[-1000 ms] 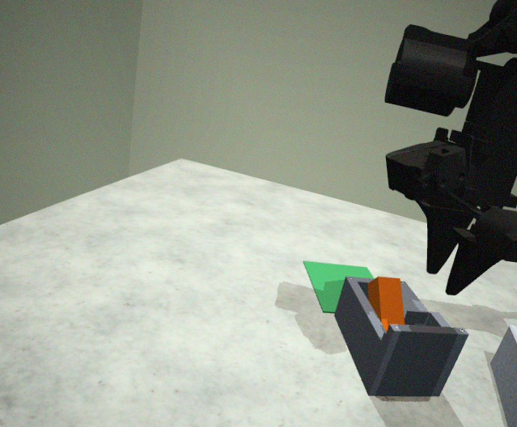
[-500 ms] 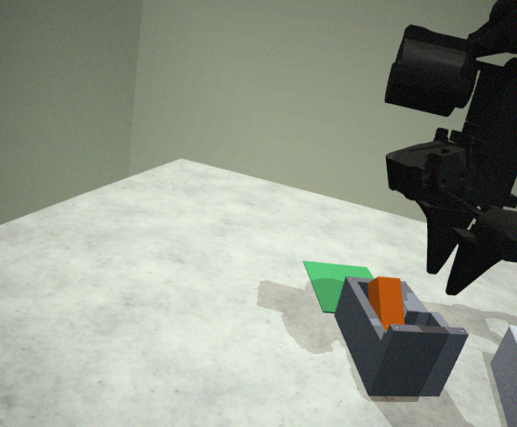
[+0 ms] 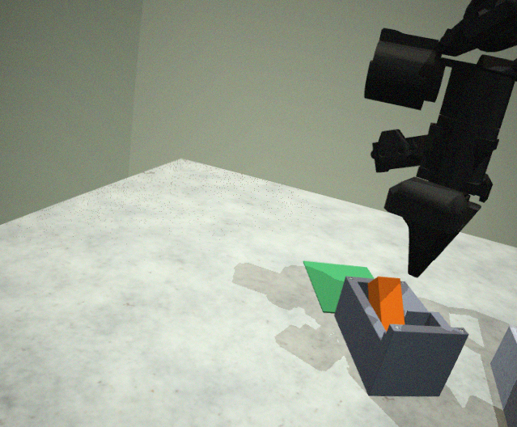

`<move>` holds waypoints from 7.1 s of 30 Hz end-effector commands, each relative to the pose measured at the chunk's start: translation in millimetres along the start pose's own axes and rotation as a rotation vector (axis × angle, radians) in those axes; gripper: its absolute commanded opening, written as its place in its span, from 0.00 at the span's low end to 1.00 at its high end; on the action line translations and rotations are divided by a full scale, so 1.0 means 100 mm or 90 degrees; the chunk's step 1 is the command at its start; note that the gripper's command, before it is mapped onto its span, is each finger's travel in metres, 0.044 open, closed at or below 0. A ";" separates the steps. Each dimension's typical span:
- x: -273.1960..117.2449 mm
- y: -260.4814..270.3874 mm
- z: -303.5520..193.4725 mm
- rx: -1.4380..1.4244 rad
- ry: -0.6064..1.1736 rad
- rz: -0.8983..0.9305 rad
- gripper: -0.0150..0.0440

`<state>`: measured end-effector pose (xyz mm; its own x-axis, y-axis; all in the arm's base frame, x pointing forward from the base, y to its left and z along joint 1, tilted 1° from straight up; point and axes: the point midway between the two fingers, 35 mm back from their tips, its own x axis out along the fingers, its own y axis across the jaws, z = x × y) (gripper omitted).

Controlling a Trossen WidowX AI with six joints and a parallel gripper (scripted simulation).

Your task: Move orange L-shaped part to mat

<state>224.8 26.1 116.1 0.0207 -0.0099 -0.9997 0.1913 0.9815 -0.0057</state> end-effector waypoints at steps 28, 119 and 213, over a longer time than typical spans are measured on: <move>0.36 -0.26 0.32 0.509 -0.004 0.004 0.73; 0.07 -0.27 0.32 0.509 -0.004 0.004 0.25; 0.26 -1.57 1.37 0.509 -0.011 0.000 0.25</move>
<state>330.5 -154.6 98.7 0.0339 -0.0227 -0.9992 0.8387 0.5444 0.0161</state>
